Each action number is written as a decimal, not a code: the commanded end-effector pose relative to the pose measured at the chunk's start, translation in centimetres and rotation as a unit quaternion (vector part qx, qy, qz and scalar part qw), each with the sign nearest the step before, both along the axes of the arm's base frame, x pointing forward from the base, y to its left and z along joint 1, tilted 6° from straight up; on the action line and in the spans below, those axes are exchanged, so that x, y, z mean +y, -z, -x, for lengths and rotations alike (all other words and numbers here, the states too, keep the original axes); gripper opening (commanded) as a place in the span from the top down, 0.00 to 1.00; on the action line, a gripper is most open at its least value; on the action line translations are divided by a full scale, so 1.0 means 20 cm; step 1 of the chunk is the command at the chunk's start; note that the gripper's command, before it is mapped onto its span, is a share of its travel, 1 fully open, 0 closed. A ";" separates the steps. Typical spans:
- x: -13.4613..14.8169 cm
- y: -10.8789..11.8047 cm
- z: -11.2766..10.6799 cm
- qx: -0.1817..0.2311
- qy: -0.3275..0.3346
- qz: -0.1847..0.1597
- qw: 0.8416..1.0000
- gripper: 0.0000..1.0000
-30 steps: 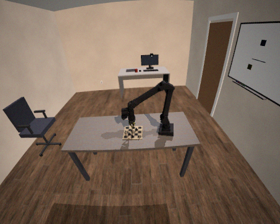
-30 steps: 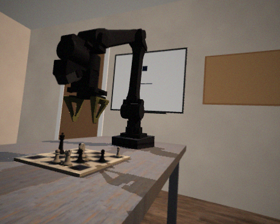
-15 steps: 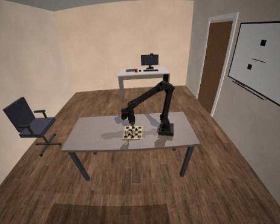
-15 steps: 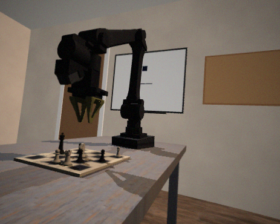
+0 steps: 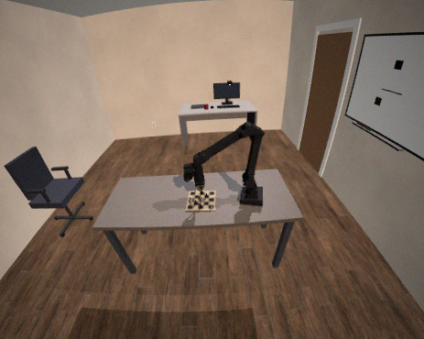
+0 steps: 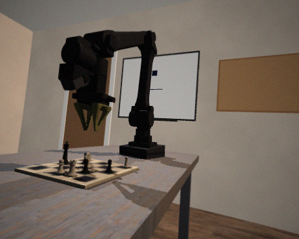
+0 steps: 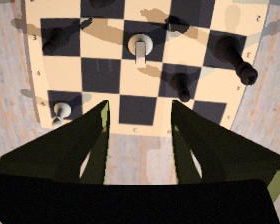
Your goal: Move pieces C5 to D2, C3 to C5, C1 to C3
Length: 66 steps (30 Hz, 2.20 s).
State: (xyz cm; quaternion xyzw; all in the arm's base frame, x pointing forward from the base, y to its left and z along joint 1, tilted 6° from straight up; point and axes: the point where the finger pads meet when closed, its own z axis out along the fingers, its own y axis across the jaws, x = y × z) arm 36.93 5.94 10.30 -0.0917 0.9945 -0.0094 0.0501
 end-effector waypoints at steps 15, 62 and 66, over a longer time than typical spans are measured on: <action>0.00 0.02 -0.03 -0.005 -0.006 -0.001 1.000 0.65; -0.01 0.24 -0.07 -0.010 -0.005 -0.002 1.000 0.65; -0.01 0.24 -0.06 -0.008 -0.005 -0.002 1.000 0.65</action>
